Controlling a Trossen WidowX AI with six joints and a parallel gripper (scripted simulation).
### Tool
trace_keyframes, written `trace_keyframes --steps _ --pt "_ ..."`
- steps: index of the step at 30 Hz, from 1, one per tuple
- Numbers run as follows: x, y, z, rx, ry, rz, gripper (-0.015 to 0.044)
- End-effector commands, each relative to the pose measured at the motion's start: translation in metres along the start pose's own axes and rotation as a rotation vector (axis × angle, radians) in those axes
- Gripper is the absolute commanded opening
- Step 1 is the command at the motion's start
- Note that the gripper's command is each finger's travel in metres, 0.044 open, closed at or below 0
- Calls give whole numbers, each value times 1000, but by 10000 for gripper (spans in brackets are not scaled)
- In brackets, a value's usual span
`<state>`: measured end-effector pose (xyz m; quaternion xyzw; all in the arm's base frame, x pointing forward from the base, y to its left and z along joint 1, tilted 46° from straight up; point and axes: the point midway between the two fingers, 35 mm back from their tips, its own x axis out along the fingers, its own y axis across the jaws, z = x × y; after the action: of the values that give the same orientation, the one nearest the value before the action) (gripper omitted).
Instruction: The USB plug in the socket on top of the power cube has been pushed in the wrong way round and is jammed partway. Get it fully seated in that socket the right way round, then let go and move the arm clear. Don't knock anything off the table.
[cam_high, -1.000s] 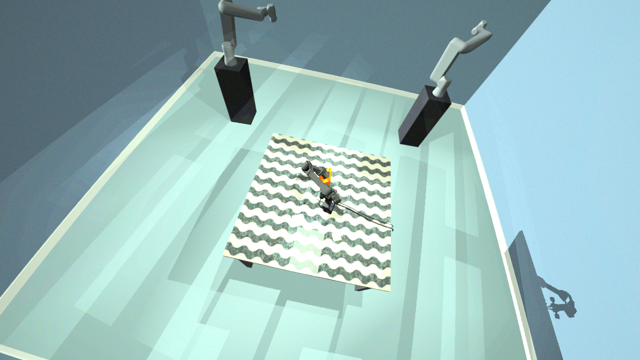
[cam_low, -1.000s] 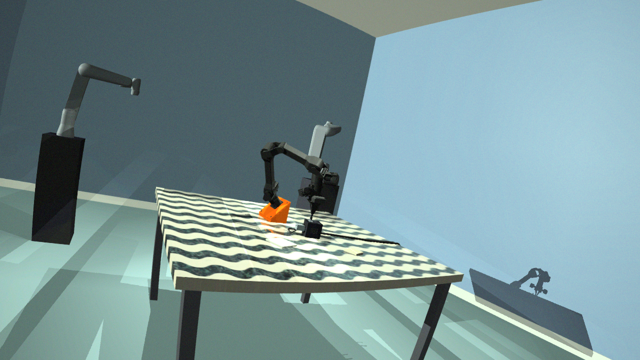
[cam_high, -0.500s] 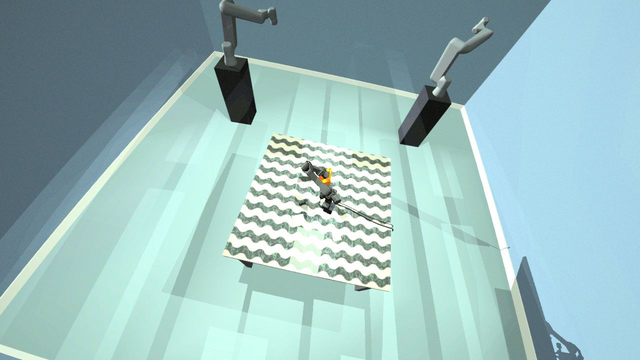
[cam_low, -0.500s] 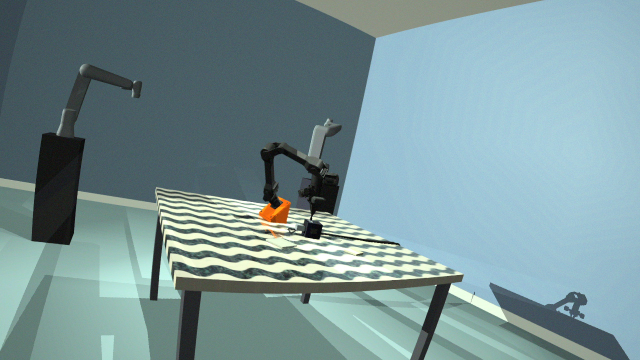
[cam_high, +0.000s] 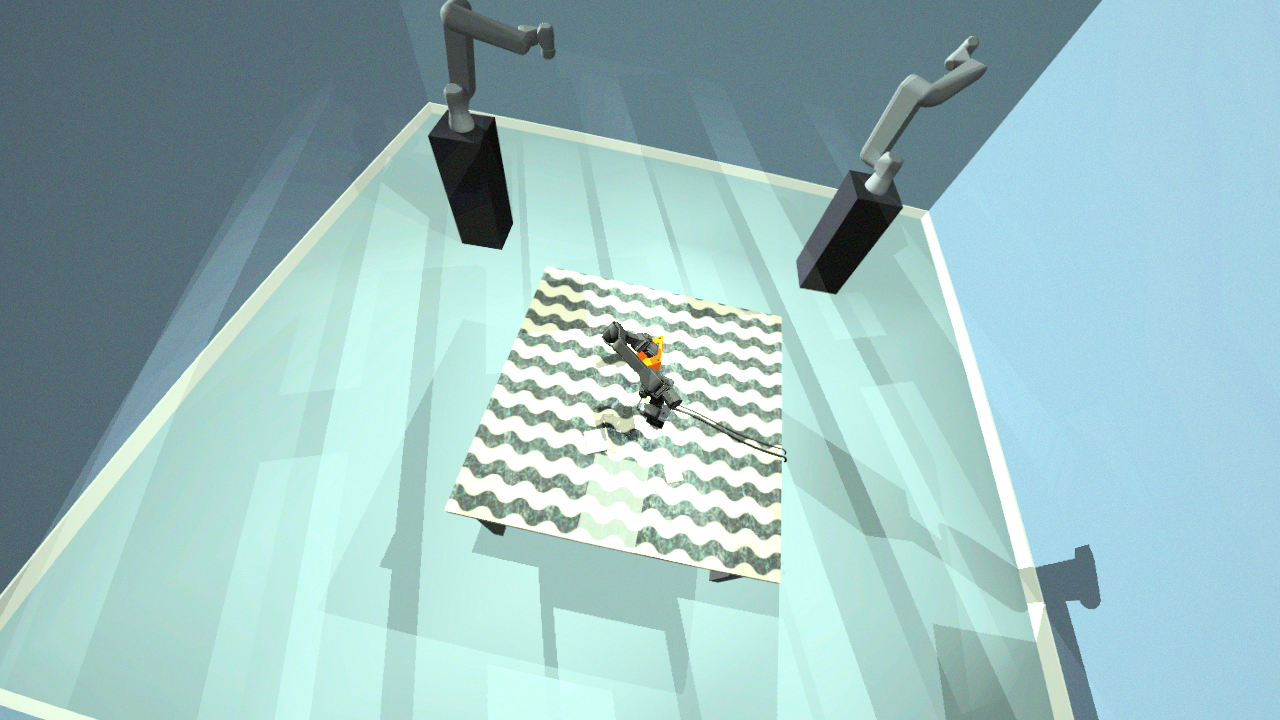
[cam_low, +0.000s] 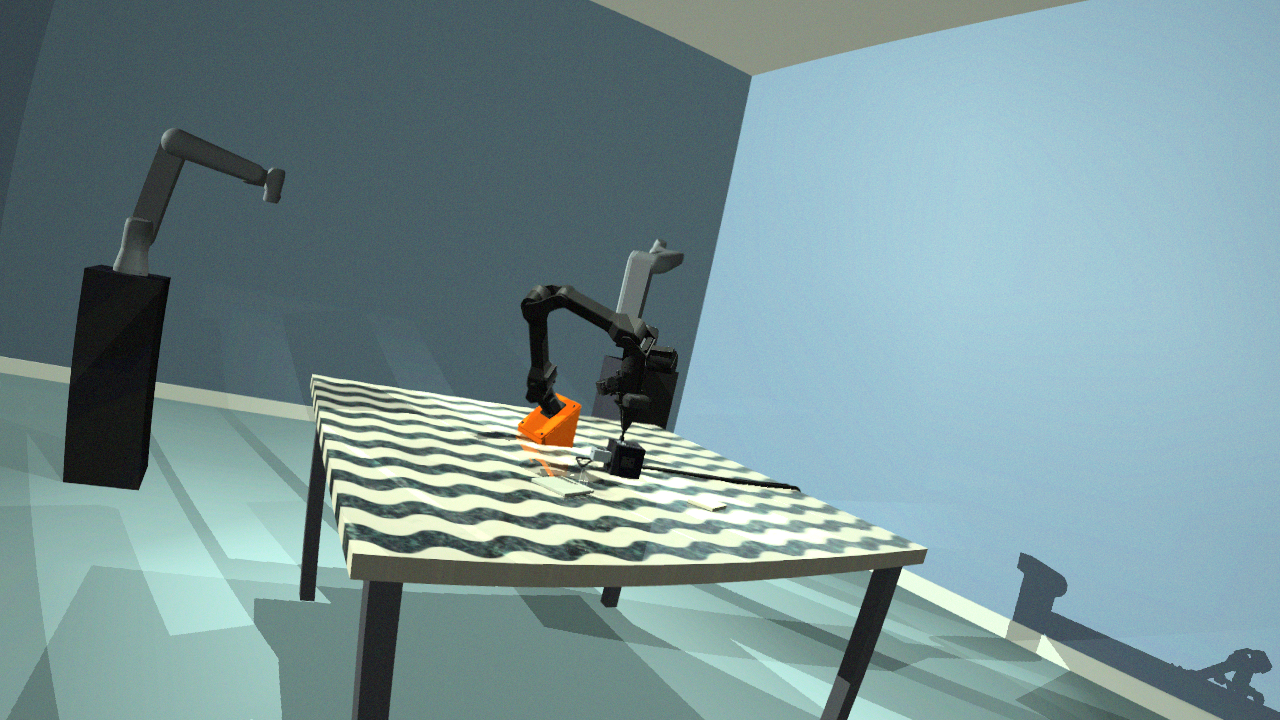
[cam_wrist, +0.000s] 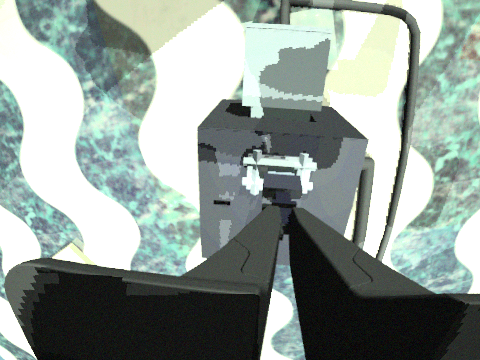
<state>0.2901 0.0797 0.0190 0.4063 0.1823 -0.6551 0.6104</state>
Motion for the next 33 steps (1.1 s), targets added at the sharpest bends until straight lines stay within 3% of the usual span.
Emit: trace_keyframes --steps 1,33 --pt "1 1 1 -1 -2 3 0" --pt "5 1 1 -1 -2 3 0"
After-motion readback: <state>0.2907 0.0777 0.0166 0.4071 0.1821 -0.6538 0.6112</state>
